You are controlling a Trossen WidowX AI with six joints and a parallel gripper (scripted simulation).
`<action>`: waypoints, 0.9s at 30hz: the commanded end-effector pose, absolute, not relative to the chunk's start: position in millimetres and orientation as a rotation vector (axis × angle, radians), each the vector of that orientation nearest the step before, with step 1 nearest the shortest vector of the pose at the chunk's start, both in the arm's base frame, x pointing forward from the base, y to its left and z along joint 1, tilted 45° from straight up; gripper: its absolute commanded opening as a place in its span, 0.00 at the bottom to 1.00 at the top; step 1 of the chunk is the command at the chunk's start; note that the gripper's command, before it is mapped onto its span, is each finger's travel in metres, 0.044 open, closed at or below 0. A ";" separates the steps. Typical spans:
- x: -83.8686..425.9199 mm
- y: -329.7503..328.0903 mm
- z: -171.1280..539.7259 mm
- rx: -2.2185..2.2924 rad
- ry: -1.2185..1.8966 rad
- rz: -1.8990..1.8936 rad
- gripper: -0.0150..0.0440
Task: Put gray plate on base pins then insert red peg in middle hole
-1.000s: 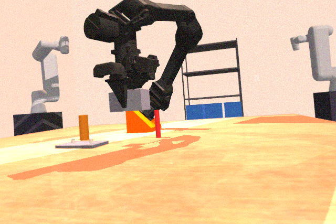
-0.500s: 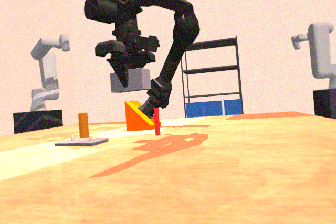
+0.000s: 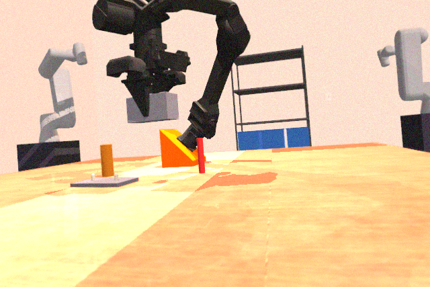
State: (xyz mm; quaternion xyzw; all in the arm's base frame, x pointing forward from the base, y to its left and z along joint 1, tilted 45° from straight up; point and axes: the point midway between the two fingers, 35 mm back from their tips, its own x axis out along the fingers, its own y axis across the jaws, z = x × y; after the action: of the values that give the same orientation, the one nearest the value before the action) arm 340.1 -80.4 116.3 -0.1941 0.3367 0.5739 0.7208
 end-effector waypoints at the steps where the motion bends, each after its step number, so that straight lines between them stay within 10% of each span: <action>1: 340.1 -84.9 100.4 -0.428 0.749 1.274 0.25; 27: 340.7 -107.3 25.8 -0.452 0.732 1.288 0.25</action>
State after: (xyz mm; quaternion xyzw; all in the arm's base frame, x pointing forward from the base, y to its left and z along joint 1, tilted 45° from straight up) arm 343.7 -104.9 40.3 -0.2024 0.3313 0.5774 0.7182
